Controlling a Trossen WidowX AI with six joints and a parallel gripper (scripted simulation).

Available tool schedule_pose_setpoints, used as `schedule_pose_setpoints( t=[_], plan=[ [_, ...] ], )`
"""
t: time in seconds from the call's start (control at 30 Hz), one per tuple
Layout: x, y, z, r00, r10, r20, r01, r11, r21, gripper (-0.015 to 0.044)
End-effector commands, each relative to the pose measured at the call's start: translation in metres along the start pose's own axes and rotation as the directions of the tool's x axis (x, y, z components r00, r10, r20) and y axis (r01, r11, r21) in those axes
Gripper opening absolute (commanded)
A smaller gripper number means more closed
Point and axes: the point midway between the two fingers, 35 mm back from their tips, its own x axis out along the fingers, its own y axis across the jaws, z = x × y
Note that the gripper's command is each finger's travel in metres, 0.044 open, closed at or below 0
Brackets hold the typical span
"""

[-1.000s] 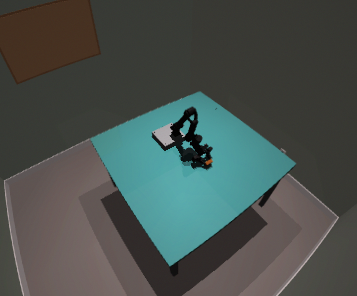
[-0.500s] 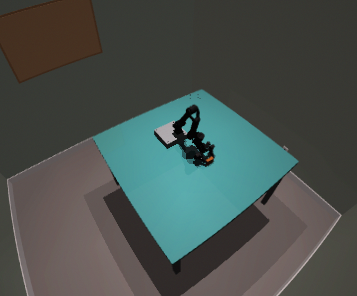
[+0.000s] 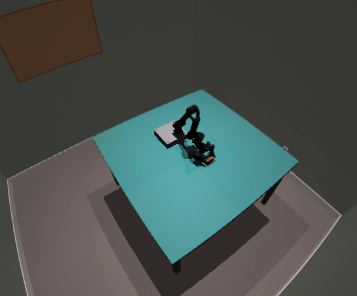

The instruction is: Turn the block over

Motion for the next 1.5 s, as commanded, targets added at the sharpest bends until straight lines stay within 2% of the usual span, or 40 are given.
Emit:
schedule_pose_setpoints(
  t=[0.0,0.6,0.87,1.1,1.23,1.47],
  plan=[
    [0.000,-0.001,0.000,1.000,-0.004,0.001,0.004,1.000,-0.006,0.0440],
    [0.001,-0.001,0.000,1.000,-0.004,-0.005,0.004,1.000,-0.006,0.0440],
    [0.012,0.001,0.019,0.966,-0.004,-0.258,0.002,1.000,-0.008,0.0440],
    [-0.022,0.001,0.050,0.886,-0.005,-0.464,0.000,1.000,-0.012,0.0440],
    [-0.041,0.000,0.059,0.848,-0.007,-0.531,0.004,1.000,-0.006,0.0440],
    [-0.043,0.000,0.059,0.845,-0.007,-0.535,0.005,1.000,-0.006,0.0440]
  ],
)
